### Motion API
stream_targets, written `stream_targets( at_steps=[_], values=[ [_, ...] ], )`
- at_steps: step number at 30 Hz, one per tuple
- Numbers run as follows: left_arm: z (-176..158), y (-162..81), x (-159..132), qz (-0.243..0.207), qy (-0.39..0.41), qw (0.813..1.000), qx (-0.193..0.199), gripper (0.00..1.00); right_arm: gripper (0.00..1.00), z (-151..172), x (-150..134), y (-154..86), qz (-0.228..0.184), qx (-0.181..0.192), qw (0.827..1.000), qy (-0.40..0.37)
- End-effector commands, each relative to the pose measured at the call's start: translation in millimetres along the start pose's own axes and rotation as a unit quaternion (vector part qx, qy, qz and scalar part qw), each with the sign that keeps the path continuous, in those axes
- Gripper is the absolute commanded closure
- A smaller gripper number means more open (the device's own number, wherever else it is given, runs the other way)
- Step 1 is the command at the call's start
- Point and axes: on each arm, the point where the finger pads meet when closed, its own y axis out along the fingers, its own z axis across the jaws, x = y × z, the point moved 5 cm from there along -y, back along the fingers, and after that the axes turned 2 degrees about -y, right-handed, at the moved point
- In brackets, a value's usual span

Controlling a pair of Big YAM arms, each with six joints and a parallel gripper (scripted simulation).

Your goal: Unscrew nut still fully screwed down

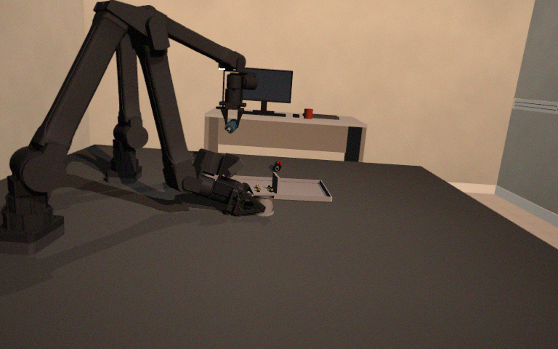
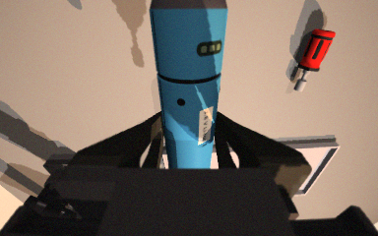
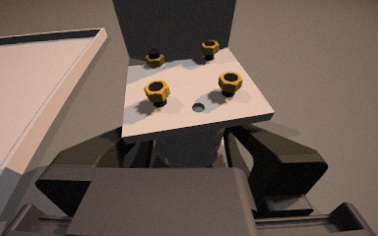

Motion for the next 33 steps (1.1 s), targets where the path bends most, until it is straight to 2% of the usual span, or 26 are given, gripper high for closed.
stream_targets(
  at_steps=[1, 4, 7, 9, 14, 16, 17, 21, 23, 26, 27, 30, 33],
  values=[
    [-11, -50, 17, -0.037, -0.011, 0.998, -0.042, 0.58, 0.41, 4, 9, 3, -0.009, 0.002, 1.0, 0.009],
    [-11, -50, 17, -0.037, -0.011, 0.998, -0.042, 0.58, 0.41, 4, 9, 3, -0.009, 0.002, 1.0, 0.009],
    [-28, -46, 4, -0.051, 0.029, 0.997, -0.059, 0.58, 0.41, 4, 9, 3, -0.009, 0.002, 1.0, 0.009],
    [-20, -19, -11, -0.036, 0.042, 0.998, -0.042, 0.58, 0.41, 4, 9, 3, -0.009, 0.002, 1.0, 0.009],
    [-31, -10, -25, -0.047, 0.076, 0.994, -0.056, 0.58, 0.41, 4, 9, 3, -0.009, 0.002, 1.0, 0.009],
    [-42, -17, -26, -0.06, 0.089, 0.992, -0.071, 0.58, 0.41, 4, 9, 3, -0.009, 0.002, 1.0, 0.009],
    [-50, -31, -21, -0.071, 0.089, 0.99, -0.084, 0.58, 0.41, 4, 9, 3, -0.009, 0.002, 1.0, 0.009],
    [-44, -31, -12, -0.072, 0.077, 0.991, -0.084, 0.58, 0.41, 4, 9, 3, -0.009, 0.002, 1.0, 0.009],
    [-40, -6, -36, -0.058, 0.102, 0.991, -0.07, 0.58, 0.41, 4, 9, 3, -0.009, 0.002, 1.0, 0.009],
    [-50, -10, -42, -0.07, 0.121, 0.987, -0.085, 0.58, 0.41, 4, 9, 3, -0.009, 0.002, 1.0, 0.009],
    [-59, -21, -41, -0.082, 0.127, 0.984, -0.1, 0.58, 0.41, 4, 9, 3, -0.009, 0.002, 1.0, 0.009],
    [-57, -6, -54, -0.079, 0.146, 0.981, -0.098, 0.58, 0.41, 4, 9, 3, -0.009, 0.002, 1.0, 0.009],
    [-72, -18, -57, -0.098, 0.165, 0.974, -0.122, 0.58, 0.41, 4, 9, 3, -0.009, 0.002, 1.0, 0.009]
  ],
)
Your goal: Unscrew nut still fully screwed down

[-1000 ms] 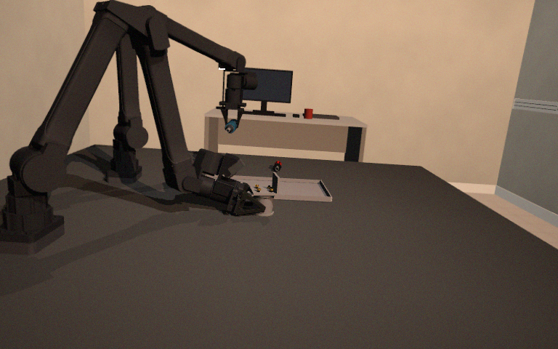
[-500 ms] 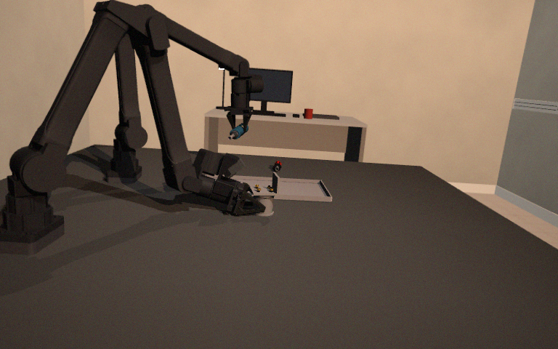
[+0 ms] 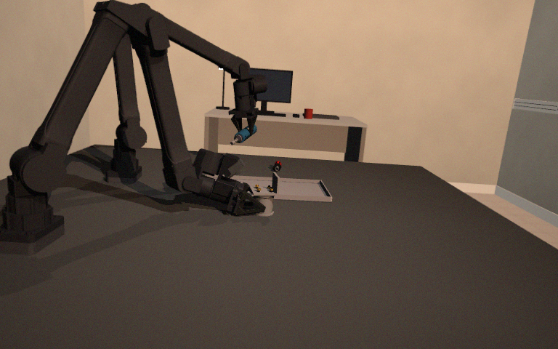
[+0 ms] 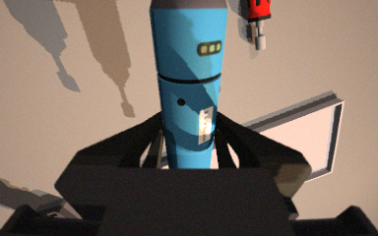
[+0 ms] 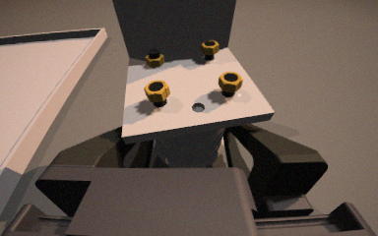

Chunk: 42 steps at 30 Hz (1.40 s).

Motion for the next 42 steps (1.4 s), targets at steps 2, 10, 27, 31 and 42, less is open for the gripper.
stream_targets(
  at_steps=[2, 10, 27, 31, 42],
  values=[
    [-30, -44, 18, -0.058, 0.026, 0.996, -0.057, 0.58, 0.41, 4, 9, 3, -0.009, 0.002, 1.0, 0.009],
    [-39, -35, -1, -0.063, 0.059, 0.994, -0.069, 0.58, 0.41, 4, 9, 3, -0.009, 0.002, 1.0, 0.009],
    [-74, -40, -28, -0.104, 0.133, 0.978, -0.121, 0.58, 0.41, 4, 9, 3, -0.009, 0.002, 1.0, 0.009],
    [-76, -30, -45, -0.107, 0.157, 0.973, -0.128, 0.58, 0.41, 4, 9, 3, -0.009, 0.002, 1.0, 0.009],
    [-87, -28, -64, -0.121, 0.193, 0.962, -0.149, 0.58, 0.41, 4, 9, 3, -0.009, 0.002, 1.0, 0.009]
  ],
)
